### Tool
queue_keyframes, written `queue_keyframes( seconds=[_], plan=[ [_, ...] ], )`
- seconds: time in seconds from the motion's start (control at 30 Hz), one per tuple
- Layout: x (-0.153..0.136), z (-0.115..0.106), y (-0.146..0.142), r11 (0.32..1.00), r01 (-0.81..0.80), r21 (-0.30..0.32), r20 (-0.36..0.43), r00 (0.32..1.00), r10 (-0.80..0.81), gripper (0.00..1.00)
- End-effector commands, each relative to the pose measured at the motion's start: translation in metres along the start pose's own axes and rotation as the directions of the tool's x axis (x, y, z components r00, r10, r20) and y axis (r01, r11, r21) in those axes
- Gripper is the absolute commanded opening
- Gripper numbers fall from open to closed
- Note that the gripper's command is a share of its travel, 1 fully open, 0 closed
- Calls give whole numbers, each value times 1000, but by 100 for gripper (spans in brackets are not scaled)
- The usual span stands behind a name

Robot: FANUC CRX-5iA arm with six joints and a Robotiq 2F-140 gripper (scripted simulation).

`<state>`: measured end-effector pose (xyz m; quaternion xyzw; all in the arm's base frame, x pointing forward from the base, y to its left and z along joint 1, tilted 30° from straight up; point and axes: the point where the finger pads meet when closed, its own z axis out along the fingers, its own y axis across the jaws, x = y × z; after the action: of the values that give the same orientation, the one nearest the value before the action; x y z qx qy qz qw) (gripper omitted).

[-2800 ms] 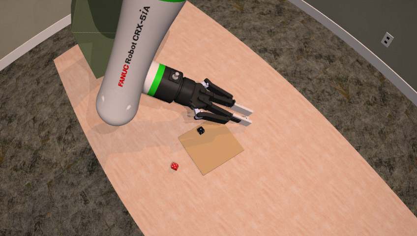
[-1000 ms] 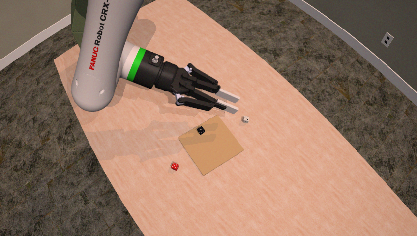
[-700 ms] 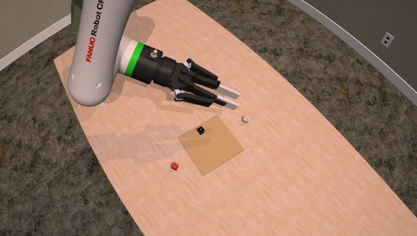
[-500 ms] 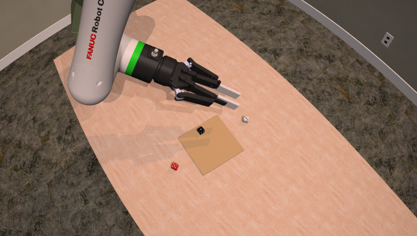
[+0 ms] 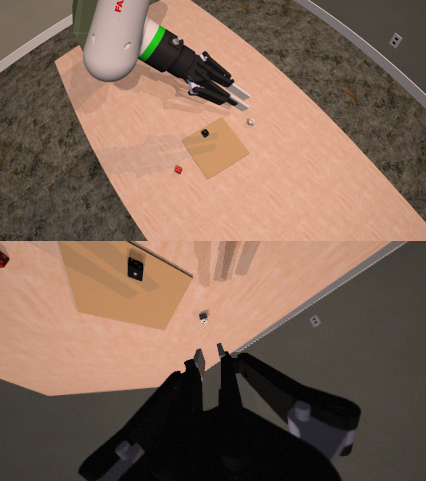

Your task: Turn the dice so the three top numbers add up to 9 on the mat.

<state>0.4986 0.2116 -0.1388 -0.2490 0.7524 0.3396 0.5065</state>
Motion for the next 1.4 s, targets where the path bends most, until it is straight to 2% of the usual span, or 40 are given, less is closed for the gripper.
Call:
queue_keyframes(
  seconds=[0.0, 0.13, 0.2, 0.57, 0.73, 0.8, 1.17, 1.27, 1.37],
  plan=[
    [-11, 5, -1, 1000, -4, -1, -173, 985, 4, 19],
    [-13, 5, -1, 1000, -4, -1, -197, 980, 4, 19],
    [-18, 8, 1, 1000, -9, -13, -279, 960, 5, 19],
    [-32, 12, 1, 1000, -9, -14, -458, 889, 1, 19],
    [-34, 13, 1, 1000, -10, -16, -497, 868, 1, 19],
    [-41, 15, -1, 1000, -6, -10, -546, 838, -1, 19],
    [-53, 18, -1, 1000, -6, -11, -669, 744, -3, 19],
    [-54, 18, -1, 1000, -7, -12, -677, 736, -3, 19],
    [-58, 20, 0, 1000, -10, -15, -726, 687, -4, 19]
  ],
)
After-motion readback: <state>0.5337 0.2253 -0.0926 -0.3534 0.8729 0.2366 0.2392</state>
